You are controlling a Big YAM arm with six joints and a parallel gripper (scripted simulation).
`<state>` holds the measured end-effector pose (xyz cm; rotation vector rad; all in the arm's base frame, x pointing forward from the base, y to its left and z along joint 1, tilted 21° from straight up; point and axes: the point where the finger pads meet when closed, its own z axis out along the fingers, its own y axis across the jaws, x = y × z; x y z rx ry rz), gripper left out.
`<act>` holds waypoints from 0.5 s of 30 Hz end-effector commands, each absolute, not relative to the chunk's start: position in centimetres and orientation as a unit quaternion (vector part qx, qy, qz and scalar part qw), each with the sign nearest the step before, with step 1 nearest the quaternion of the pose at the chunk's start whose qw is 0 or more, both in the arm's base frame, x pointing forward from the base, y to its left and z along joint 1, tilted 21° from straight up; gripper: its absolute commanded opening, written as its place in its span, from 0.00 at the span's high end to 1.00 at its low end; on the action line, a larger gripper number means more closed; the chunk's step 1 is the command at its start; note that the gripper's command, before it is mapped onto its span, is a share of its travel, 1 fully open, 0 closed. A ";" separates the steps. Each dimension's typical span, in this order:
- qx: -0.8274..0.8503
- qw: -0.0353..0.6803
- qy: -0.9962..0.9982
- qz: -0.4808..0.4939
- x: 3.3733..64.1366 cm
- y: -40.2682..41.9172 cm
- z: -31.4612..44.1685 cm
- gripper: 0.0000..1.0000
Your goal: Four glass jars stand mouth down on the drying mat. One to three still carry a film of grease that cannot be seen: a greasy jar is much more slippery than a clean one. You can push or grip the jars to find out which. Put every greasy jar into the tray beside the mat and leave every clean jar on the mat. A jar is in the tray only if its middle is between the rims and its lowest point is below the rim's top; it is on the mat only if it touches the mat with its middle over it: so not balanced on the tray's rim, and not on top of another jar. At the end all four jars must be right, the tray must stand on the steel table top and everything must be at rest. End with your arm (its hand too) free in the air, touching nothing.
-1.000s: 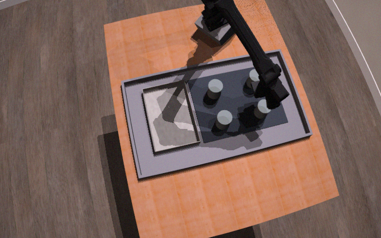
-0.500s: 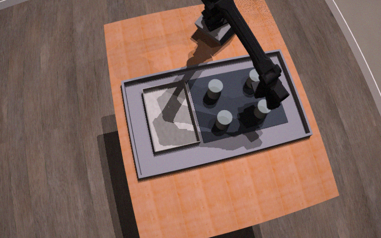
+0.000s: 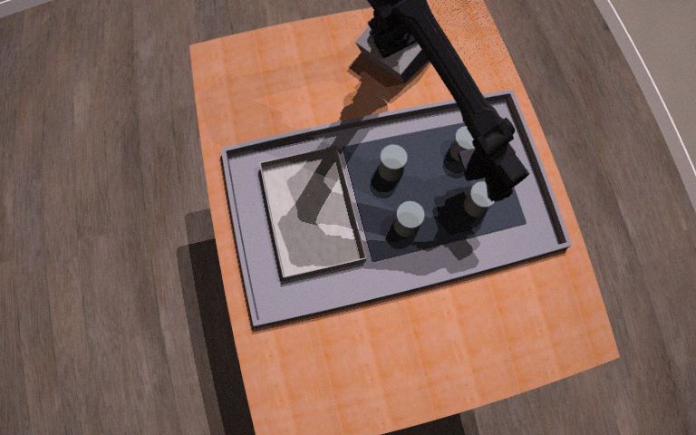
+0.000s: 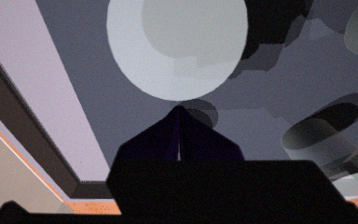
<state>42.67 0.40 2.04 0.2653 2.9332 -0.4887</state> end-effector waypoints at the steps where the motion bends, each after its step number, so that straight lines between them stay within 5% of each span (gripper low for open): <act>1: 0.090 0.089 0.979 -0.160 44.7 0.4 2.9 1.00; 15: 0.090 0.089 0.979 -0.160 44.9 0.3 3.0 1.00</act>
